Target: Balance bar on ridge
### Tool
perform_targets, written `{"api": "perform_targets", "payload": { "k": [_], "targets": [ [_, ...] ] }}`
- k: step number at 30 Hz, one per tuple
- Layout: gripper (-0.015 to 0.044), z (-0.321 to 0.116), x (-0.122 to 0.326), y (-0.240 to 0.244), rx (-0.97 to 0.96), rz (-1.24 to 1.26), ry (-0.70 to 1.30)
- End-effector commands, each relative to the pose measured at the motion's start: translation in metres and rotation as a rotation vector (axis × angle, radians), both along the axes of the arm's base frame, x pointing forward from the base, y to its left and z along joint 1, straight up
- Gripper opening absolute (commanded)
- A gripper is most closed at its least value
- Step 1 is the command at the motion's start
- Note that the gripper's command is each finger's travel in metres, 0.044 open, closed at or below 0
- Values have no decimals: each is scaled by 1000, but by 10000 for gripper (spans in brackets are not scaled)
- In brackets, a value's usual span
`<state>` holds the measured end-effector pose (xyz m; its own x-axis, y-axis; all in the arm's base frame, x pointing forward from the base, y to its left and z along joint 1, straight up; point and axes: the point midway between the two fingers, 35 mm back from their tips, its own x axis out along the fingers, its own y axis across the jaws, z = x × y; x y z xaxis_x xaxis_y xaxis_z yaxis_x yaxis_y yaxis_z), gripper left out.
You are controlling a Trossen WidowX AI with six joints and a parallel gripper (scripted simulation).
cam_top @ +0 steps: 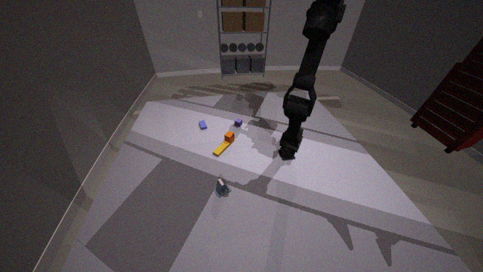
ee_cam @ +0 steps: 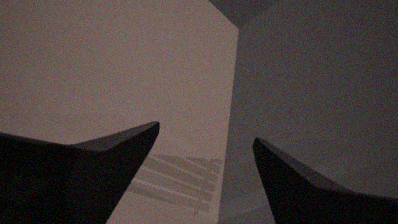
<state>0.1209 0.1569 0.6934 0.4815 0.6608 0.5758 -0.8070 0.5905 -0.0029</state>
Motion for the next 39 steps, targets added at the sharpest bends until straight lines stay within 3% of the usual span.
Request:
{"api": "perform_targets", "payload": {
  "k": [1,4,21,39],
  "targets": [
    [374,1,-1,-1,4,3,-1],
    [315,9,-12,-8,63,40,-7],
    [315,46,-78,-69,380,324,-55],
    [315,73,-132,-216,916,832,-130]
  ]
}}
